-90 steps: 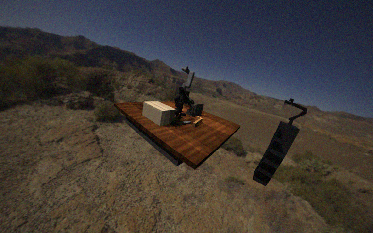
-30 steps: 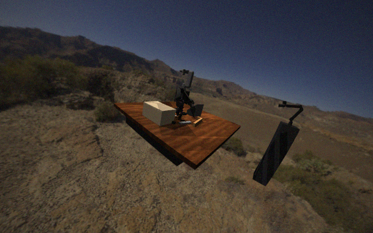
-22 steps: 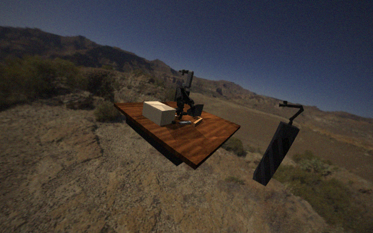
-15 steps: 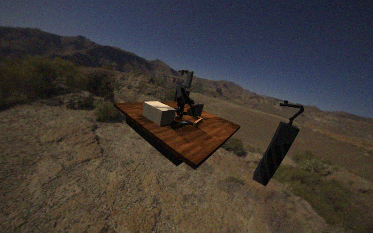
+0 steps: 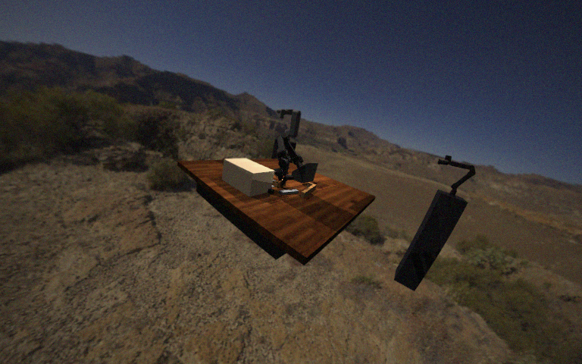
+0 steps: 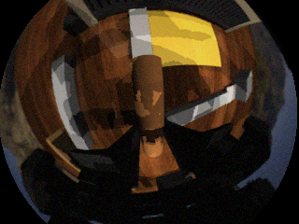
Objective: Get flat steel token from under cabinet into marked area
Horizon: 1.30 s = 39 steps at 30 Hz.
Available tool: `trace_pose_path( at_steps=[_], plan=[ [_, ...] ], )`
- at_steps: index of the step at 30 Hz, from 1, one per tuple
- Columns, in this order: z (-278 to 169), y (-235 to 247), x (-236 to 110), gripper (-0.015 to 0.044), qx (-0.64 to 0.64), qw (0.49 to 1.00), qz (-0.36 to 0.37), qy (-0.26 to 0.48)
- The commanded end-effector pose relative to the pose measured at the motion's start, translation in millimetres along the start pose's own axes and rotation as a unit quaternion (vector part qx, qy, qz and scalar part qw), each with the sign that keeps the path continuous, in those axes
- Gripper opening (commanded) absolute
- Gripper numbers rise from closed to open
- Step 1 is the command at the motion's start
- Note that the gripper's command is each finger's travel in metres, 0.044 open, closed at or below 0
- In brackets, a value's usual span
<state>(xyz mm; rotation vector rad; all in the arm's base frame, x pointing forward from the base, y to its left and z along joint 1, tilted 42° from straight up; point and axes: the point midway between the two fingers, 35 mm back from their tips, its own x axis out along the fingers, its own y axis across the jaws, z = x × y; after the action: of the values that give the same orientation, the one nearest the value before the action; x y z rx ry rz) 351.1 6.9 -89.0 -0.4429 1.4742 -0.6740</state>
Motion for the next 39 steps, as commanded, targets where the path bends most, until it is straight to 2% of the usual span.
trace_pose_path(
  at_steps=[1,39],
  plan=[
    [-8,0,1,0.0000,-0.001,1.000,-0.001,0.002],
    [-52,2,1,0.0000,-0.002,1.000,-0.001,0.003]
  ],
)
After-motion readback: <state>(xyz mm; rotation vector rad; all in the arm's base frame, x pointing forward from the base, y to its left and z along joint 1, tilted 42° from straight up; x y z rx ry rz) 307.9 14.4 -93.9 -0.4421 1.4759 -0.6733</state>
